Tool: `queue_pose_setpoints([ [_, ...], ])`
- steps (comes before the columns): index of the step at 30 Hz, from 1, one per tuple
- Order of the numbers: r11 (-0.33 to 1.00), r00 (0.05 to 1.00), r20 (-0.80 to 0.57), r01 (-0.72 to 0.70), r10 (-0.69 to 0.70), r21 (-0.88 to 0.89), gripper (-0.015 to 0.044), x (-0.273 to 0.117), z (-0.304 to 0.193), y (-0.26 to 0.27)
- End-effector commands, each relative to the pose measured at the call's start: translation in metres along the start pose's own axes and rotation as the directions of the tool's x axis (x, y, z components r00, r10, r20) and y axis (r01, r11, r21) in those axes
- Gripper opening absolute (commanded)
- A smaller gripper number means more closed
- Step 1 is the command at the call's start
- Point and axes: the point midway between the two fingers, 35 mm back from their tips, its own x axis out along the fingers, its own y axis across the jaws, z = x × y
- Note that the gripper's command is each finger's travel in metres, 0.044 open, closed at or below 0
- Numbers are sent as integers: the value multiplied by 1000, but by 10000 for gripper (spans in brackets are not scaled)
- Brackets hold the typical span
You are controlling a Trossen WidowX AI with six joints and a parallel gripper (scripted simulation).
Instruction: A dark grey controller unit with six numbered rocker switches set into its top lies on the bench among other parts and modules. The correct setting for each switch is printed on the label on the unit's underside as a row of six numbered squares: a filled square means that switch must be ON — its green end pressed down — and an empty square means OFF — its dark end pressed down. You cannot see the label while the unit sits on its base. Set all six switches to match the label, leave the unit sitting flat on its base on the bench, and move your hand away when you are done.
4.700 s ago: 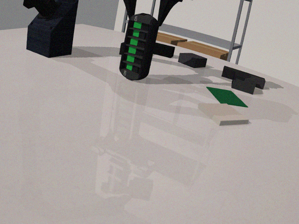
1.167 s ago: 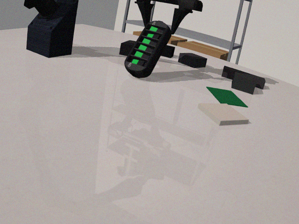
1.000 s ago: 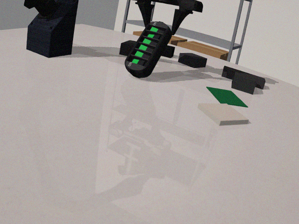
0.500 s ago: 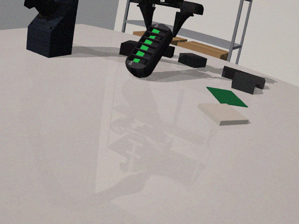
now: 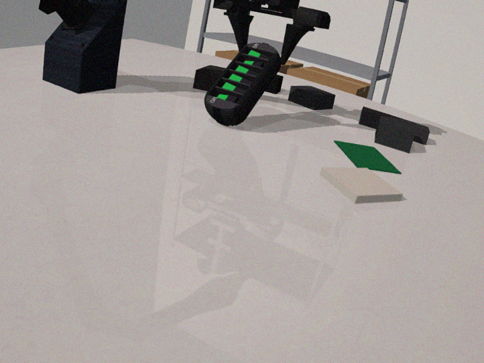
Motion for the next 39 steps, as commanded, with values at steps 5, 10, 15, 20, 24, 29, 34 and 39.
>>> queue_pose_setpoints([
  [5,1000,1000,-5,-9,9,3,338,7,4,1],
  [10,1000,1000,-5,-8,8,3,338,10,6,1],
  [15,1000,1000,-5,-8,8,4,338,12,9,1],
  [20,1000,1000,-5,-8,8,4,338,15,12,1],
  [24,1000,1000,-5,-8,8,4,338,17,14,1],
  [29,1000,1000,-5,-8,8,4,338,20,17,1],
  [34,1000,1000,-5,-8,8,4,338,23,19,1],
  [39,1000,1000,-5,-8,8,4,338,26,21,1],
])
